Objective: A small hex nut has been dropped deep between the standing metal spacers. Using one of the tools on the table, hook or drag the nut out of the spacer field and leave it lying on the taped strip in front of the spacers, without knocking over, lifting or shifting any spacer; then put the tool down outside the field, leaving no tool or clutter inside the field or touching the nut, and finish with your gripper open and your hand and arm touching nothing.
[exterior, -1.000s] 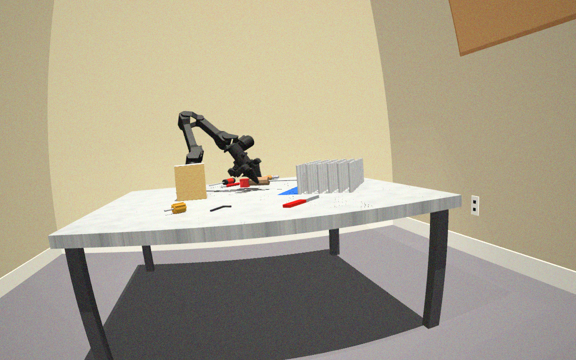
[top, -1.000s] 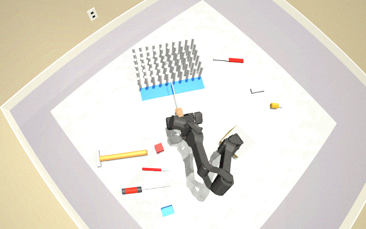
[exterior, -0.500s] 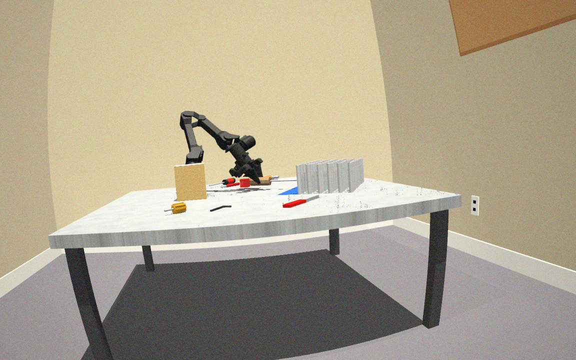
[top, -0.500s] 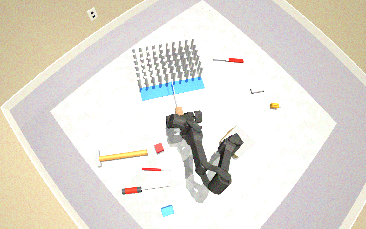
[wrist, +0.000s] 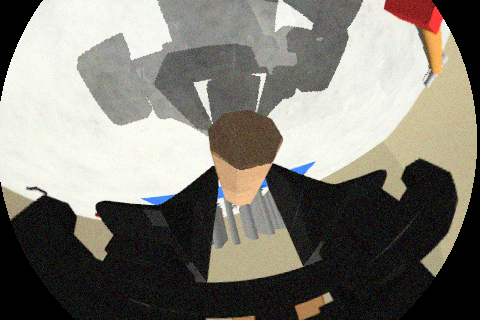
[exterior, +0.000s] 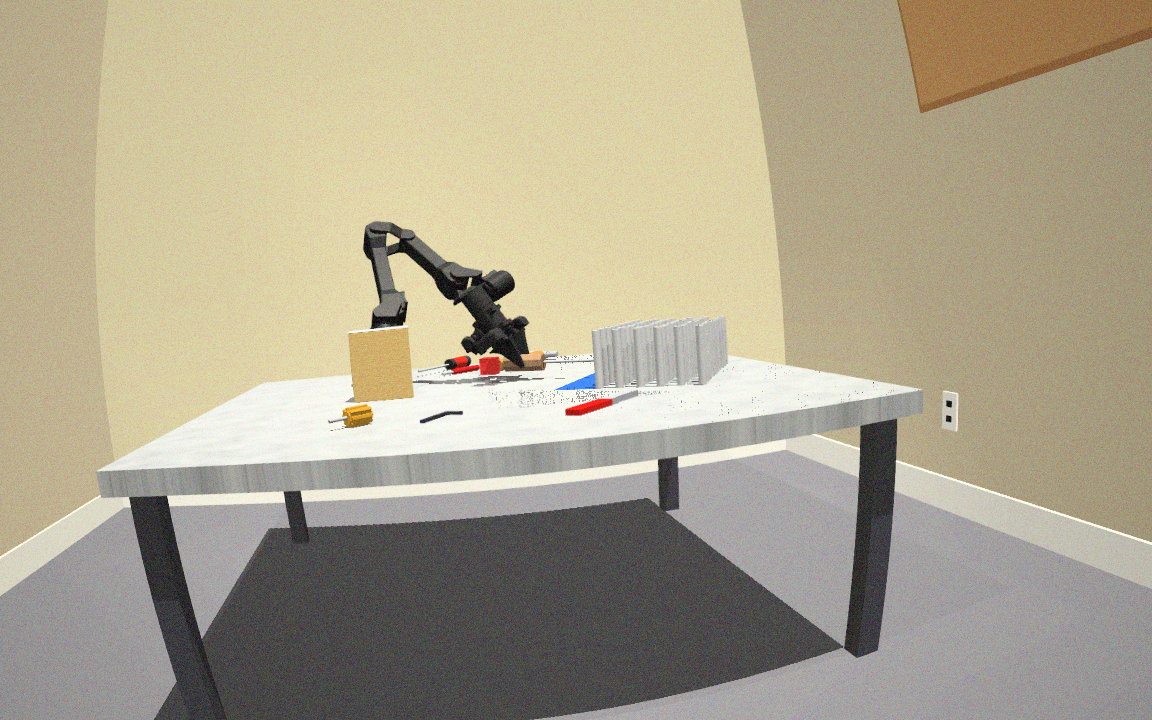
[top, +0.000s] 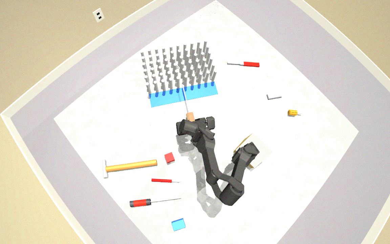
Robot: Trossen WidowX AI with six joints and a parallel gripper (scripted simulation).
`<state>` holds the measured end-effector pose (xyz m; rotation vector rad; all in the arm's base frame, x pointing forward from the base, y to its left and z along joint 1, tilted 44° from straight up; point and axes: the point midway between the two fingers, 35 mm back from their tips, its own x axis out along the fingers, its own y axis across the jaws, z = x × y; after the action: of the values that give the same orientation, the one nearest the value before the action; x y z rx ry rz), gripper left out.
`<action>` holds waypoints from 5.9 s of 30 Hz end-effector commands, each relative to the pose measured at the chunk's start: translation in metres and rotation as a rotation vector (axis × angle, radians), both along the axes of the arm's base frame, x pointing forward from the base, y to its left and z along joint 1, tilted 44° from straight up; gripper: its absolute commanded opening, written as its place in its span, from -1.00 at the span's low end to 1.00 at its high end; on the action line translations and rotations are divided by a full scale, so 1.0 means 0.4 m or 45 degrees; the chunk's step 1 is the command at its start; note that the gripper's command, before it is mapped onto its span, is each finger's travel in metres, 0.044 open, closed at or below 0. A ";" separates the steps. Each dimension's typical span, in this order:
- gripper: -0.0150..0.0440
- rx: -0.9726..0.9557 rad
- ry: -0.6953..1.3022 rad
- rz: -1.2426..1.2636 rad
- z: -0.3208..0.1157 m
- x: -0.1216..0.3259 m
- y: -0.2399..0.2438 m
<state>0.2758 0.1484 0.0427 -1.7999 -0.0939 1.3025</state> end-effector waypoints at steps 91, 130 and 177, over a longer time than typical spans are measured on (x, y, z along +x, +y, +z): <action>-0.49 -0.005 -0.015 0.000 -0.040 0.128 -0.029; -0.49 -0.007 -0.017 0.000 -0.060 0.182 -0.041; -0.49 -0.008 -0.020 -0.001 -0.086 0.251 -0.058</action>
<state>0.3713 0.1274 0.0080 -1.8077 -0.0956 1.2987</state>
